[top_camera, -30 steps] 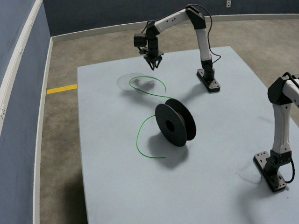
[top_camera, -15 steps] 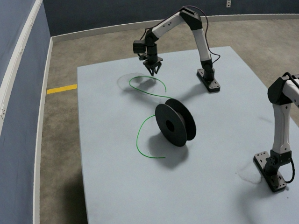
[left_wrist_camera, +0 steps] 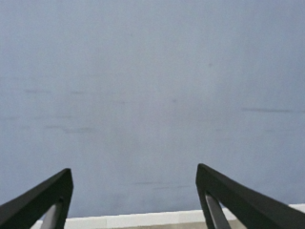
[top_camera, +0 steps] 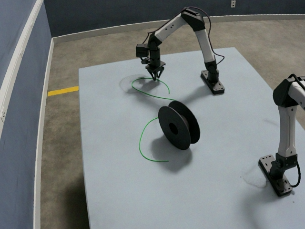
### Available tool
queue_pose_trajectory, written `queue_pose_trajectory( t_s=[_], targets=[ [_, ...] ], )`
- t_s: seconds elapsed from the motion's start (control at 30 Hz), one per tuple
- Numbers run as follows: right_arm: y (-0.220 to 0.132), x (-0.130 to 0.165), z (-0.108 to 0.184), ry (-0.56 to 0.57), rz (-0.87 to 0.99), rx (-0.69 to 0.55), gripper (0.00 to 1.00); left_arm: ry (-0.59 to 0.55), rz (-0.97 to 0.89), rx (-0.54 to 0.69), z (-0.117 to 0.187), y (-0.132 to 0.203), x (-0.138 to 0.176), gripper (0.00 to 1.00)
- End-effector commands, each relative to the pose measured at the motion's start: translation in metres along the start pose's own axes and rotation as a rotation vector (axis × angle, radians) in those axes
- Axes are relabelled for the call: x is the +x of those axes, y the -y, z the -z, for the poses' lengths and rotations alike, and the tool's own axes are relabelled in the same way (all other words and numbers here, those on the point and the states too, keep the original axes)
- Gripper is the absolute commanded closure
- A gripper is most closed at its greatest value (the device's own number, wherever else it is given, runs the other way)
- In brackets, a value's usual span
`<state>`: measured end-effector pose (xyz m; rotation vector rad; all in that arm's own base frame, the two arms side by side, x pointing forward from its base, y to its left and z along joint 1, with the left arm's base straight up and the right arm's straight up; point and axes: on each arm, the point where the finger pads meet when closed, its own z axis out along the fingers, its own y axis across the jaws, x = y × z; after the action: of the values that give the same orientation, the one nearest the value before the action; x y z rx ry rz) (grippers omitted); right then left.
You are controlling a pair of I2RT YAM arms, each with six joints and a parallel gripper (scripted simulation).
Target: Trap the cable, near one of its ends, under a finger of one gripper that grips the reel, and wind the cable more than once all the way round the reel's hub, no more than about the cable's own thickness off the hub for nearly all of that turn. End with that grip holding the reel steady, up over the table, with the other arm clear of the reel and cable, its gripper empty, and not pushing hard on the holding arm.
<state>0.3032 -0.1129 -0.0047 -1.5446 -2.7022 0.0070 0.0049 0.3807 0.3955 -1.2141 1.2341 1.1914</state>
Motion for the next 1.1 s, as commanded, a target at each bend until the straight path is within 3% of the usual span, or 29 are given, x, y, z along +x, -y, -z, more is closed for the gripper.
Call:
queue_pose_trajectory(
  t_s=[0.0, 0.17, 0.7, 1.07],
  targets=[
    [-0.005, -0.002, -0.001, 0.018, -0.005, -0.019, 0.7, 0.026, 0.011, -0.01, 0.004, -0.003, -0.004, 0.25],
    [-0.008, -0.005, 0.011, 0.047, -0.005, -0.043, 0.7, 0.026, 0.011, -0.01, 0.004, -0.003, -0.004, 0.25],
    [-0.001, 0.003, 0.014, 0.028, -0.006, -0.027, 0.7, 0.026, 0.011, -0.01, 0.004, -0.003, -0.004, 0.25],
    [-0.001, 0.003, -0.004, 0.008, -0.006, -0.011, 0.7, 0.026, 0.011, -0.01, 0.004, -0.003, -0.004, 0.25]
  ],
)
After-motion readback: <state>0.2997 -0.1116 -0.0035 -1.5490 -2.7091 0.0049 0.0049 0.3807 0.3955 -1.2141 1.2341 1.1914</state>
